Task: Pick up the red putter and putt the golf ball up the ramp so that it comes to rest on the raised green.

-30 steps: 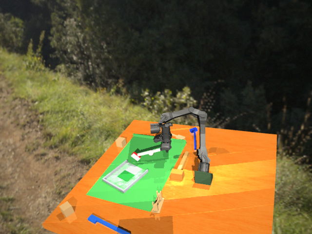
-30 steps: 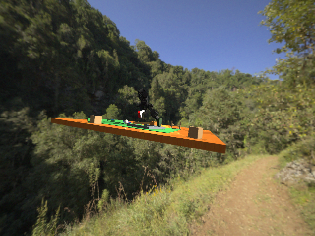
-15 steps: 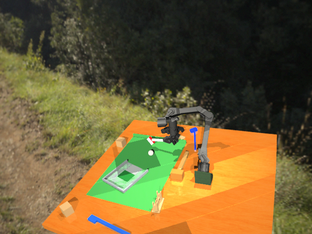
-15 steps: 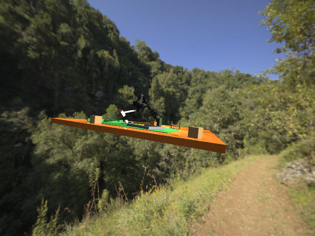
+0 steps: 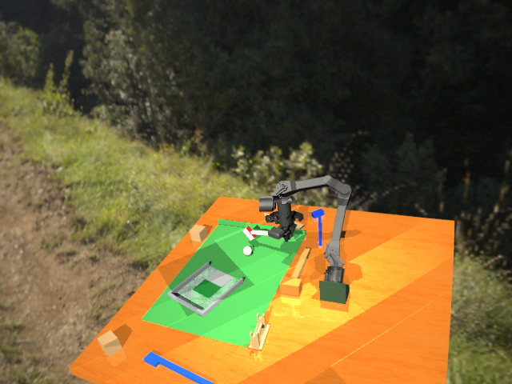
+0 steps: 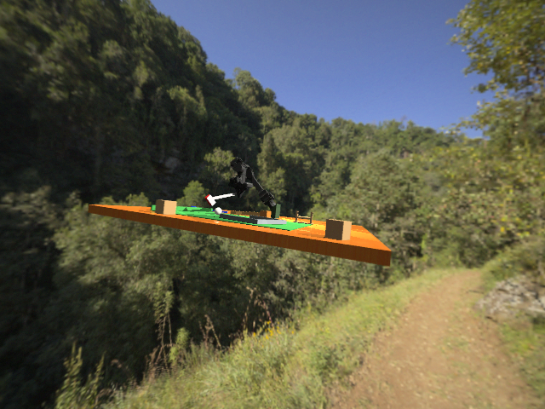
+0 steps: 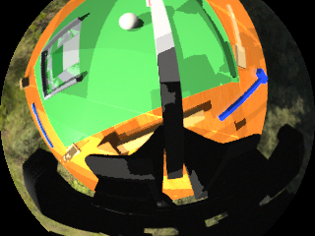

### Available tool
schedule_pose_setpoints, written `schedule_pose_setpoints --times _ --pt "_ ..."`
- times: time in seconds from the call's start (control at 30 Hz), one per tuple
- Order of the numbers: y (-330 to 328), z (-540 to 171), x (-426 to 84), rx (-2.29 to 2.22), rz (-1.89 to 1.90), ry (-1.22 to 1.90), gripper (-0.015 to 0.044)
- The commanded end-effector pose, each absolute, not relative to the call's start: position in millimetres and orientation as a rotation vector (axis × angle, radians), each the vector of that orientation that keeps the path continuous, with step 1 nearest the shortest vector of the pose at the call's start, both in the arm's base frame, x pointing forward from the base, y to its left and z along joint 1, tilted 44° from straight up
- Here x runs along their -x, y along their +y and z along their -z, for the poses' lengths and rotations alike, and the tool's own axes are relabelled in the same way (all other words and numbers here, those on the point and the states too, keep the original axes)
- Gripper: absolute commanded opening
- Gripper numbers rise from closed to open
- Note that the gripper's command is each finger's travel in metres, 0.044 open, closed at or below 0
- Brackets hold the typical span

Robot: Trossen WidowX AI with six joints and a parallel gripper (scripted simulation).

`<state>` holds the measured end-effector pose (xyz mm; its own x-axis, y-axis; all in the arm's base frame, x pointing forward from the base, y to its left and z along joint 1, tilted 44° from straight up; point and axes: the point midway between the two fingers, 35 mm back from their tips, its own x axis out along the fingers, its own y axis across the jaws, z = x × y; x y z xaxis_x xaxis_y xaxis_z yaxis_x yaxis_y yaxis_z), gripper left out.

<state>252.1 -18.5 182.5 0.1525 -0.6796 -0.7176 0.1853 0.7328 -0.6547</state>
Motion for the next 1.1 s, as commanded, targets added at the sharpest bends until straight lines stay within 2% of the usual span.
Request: schedule_pose_setpoints --times 0.0,1.07 --pt "-30 -173 -254 0.474 0.658 1.269 0.0" --pt "-50 -152 -258 0.469 0.658 1.272 0.0"
